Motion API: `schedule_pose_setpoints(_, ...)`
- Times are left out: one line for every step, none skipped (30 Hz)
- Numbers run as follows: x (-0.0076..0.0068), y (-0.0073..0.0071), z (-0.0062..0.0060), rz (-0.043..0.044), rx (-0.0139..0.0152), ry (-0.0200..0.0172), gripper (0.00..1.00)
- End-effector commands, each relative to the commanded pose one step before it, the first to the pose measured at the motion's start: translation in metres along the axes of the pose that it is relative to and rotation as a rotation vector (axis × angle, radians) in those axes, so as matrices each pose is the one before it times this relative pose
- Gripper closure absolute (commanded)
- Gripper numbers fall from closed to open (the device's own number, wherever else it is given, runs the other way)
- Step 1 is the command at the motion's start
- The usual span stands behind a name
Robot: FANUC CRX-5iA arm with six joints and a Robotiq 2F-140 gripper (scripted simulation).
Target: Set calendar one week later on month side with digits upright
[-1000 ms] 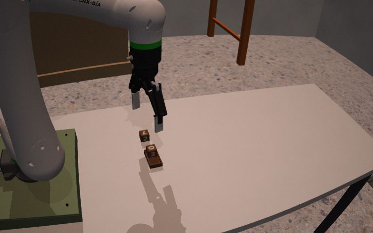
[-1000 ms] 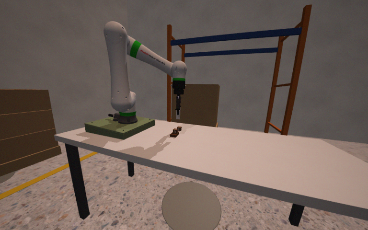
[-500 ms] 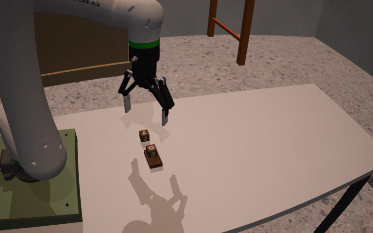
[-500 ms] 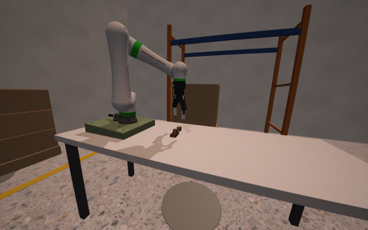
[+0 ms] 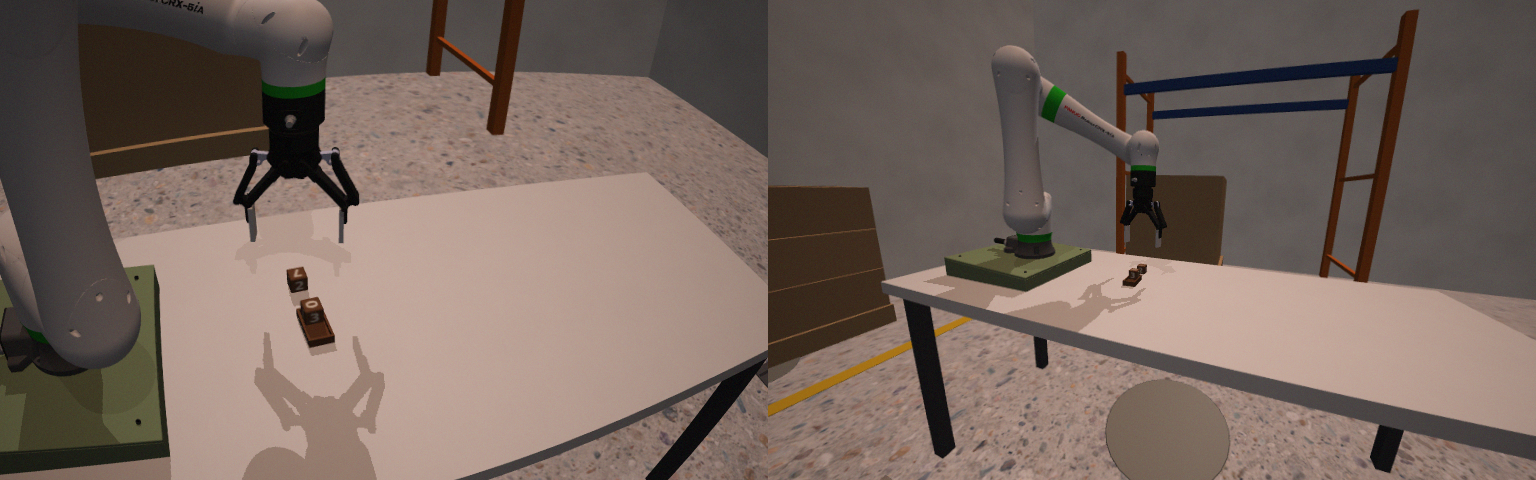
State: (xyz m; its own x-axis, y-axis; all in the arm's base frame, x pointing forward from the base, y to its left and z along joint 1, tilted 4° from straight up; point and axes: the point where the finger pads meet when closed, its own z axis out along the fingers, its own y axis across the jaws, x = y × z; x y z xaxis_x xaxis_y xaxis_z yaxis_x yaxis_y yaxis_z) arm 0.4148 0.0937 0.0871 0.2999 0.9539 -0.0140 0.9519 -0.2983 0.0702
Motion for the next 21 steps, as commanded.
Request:
schedule_pose_setpoints(0.0042,-0.00169,0.00066,-0.15752,0.00824,0.00716,0.0)
schedule_pose_setpoints(0.00117,-0.00034,0.00023,-0.04034,-0.00002,0.0,0.0)
schedule_pose_setpoints(0.00099,-0.00025,0.0002,-0.03384,-0.00002,0.0,0.0)
schedule_pose_setpoints(0.00082,-0.00018,0.00016,-0.02758,-0.00001,0.0,0.0)
schedule_pose_setpoints(0.00064,-0.00012,0.00013,-0.02166,-0.00001,0.0,0.0)
schedule_pose_setpoints(0.00048,-0.00008,0.00009,-0.01621,-0.00001,0.0,0.0)
schedule_pose_setpoints(0.00034,-0.00005,0.00007,-0.01133,-0.00001,0.0,0.0)
schedule_pose_setpoints(0.00021,-0.00003,0.00004,-0.00716,0.0,0.0,0.0)
schedule_pose_setpoints(0.0,0.0,0.0,0.0,0.0,0.0,0.0)
schedule_pose_setpoints(0.0,0.0,0.0,0.0,0.0,0.0,0.0)
schedule_pose_setpoints(0.00012,-0.00002,0.00002,-0.00383,0.0,0.0,0.0)
schedule_pose_setpoints(0.00004,-0.00001,0.00001,-0.00147,0.0,0.0,0.0)
schedule_pose_setpoints(0.00001,0.0,0.0,-0.00022,0.0,0.0,0.0)
schedule_pose_setpoints(0.0,0.0,0.0,0.0,0.0,0.0,0.71)
schedule_pose_setpoints(0.0,0.0,0.0,0.0,0.0,0.0,0.71)
schedule_pose_setpoints(0.0,0.0,0.0,0.0,0.0,0.0,0.71)
schedule_pose_setpoints(0.0,0.0,0.0,0.0,0.0,0.0,0.71)
schedule_pose_setpoints(0.0,0.0,0.0,0.0,0.0,0.0,0.71)
schedule_pose_setpoints(0.0,0.0,0.0,0.0,0.0,0.0,0.71)
schedule_pose_setpoints(0.0,0.0,0.0,0.0,0.0,0.0,0.71)
schedule_pose_setpoints(0.0,0.0,0.0,0.0,0.0,0.0,0.71)
